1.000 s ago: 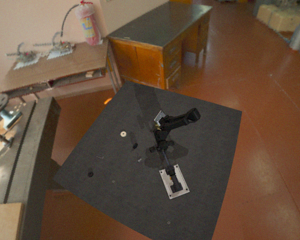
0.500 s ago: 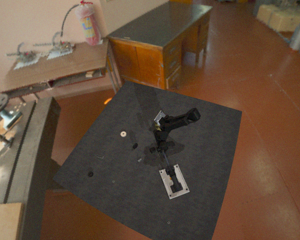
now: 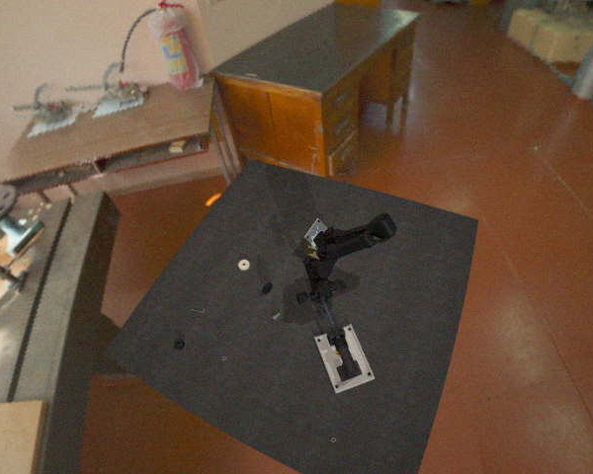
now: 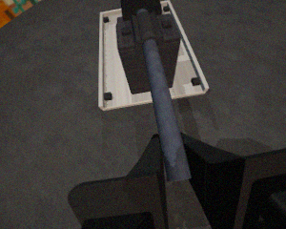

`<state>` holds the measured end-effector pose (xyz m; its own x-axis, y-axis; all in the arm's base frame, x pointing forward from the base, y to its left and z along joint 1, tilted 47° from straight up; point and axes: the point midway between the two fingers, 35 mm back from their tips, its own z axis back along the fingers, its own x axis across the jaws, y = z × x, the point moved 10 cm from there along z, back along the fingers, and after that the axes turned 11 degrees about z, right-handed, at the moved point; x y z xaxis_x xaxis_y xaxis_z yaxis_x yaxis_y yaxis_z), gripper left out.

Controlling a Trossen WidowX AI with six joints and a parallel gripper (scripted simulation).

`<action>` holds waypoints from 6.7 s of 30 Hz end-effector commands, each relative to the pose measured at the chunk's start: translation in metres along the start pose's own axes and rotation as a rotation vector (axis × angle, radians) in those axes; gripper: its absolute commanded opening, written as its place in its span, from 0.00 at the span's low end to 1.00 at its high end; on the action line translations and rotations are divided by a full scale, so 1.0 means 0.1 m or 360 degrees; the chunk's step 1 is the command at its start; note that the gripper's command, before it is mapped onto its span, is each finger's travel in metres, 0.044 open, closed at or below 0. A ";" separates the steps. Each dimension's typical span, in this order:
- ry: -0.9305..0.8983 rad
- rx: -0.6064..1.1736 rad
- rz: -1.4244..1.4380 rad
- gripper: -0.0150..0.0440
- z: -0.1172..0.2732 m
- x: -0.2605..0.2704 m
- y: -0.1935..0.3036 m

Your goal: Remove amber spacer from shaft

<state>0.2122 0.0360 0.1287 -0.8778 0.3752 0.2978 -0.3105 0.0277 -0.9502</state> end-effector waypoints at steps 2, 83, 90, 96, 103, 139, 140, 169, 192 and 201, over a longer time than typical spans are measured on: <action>0.0007 -0.0004 0.0005 0.25 -0.02 -0.01 -0.03; 0.0006 -0.0006 0.0006 0.25 -0.22 -0.05 -0.23; 0.0006 -0.0006 0.0006 0.25 -0.23 -0.05 -0.25; 0.0006 -0.0006 0.0006 0.25 -0.25 -0.05 -0.26; 0.0006 -0.0007 0.0006 0.25 -0.27 -0.05 -0.28; 0.0006 -0.0008 0.0007 0.25 -0.36 -0.07 -0.37; 0.0006 -0.0008 0.0007 0.25 -0.36 -0.07 -0.37; 0.0006 -0.0009 0.0007 0.25 -0.43 -0.08 -0.45; 0.0006 -0.0009 0.0008 0.25 -0.49 -0.09 -0.50; 0.0006 -0.0010 0.0008 0.25 -0.51 -0.10 -0.53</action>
<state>0.2536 0.0770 0.1686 -0.8771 0.3779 0.2964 -0.3087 0.0291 -0.9507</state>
